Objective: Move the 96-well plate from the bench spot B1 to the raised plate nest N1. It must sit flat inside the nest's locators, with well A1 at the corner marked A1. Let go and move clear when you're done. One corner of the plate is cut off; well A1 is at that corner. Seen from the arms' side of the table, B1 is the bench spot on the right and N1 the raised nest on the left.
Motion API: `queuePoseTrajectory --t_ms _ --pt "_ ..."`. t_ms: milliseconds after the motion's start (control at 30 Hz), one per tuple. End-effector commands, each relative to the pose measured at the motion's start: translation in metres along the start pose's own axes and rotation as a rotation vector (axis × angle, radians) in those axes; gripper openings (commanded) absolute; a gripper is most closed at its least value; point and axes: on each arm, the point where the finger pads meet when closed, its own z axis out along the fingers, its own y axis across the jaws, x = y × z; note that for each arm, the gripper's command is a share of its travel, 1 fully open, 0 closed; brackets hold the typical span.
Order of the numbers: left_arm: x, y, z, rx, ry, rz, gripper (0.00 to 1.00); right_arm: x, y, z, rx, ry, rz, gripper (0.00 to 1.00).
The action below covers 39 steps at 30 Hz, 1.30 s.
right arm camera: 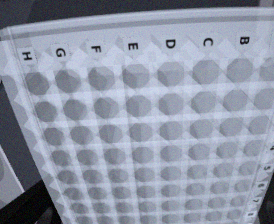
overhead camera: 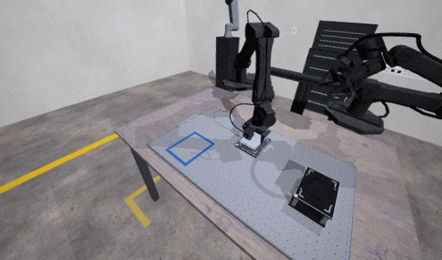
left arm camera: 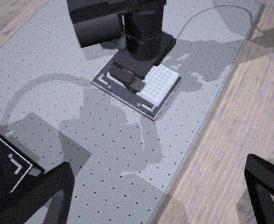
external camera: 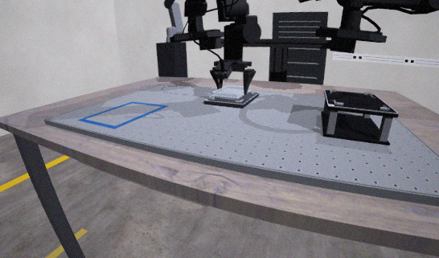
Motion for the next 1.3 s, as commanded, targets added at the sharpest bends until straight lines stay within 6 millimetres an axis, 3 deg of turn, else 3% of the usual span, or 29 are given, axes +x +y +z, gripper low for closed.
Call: queuePoseTrajectory --t_ms 0,600,1267 --pt "0.0 0.0 -0.002 0.0 -0.006 -0.001 1.0 0.0 0.002 -0.013 -0.012 -0.007 0.001 0.82" --pt "0.0 0.0 -0.002 0.0 -0.006 -0.001 1.0 0.001 0.002 -0.013 -0.01 -0.005 -0.001 0.82" --pt "0.0 0.0 -0.002 0.0 -0.006 -0.001 1.0 -0.018 0.019 -0.023 -0.042 -0.028 0.0 0.82"
